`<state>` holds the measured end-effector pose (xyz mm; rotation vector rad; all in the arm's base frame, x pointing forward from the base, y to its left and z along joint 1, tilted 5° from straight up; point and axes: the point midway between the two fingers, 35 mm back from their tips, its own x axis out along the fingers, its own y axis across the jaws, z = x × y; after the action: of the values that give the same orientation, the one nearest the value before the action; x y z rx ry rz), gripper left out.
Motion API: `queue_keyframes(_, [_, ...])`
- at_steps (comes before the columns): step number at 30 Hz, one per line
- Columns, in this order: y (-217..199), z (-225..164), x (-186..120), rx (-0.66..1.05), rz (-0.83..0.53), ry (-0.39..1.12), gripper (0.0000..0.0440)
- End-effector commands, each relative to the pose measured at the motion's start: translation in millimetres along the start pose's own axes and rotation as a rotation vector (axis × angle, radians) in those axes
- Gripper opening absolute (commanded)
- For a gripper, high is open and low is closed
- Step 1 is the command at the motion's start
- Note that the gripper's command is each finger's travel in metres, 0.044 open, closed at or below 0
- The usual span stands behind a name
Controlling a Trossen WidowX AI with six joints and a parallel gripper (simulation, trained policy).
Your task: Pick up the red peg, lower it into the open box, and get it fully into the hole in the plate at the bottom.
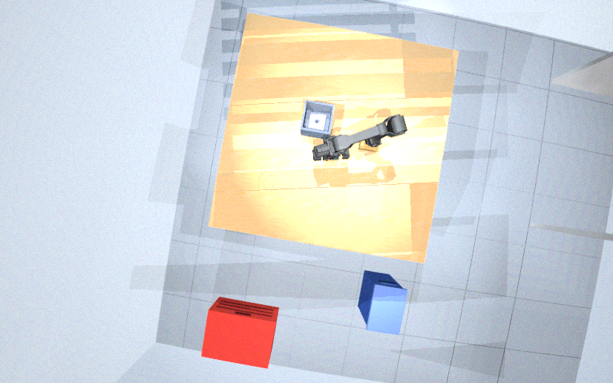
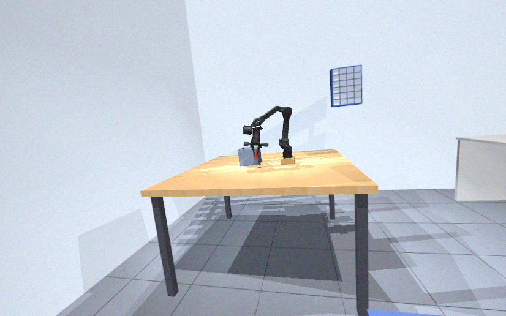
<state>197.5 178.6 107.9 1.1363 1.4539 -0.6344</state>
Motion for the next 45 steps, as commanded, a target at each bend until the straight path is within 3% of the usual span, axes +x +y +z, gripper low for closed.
queue_keyframes(1, [10,3,-22,-0.017,0.060,-0.007,0.0000])
queue_keyframes(20, [36,61,-106,0.003,0.202,-0.169,0.0000])
queue_keyframes(45, [24,143,-106,0.124,0.052,-0.252,0.0000])
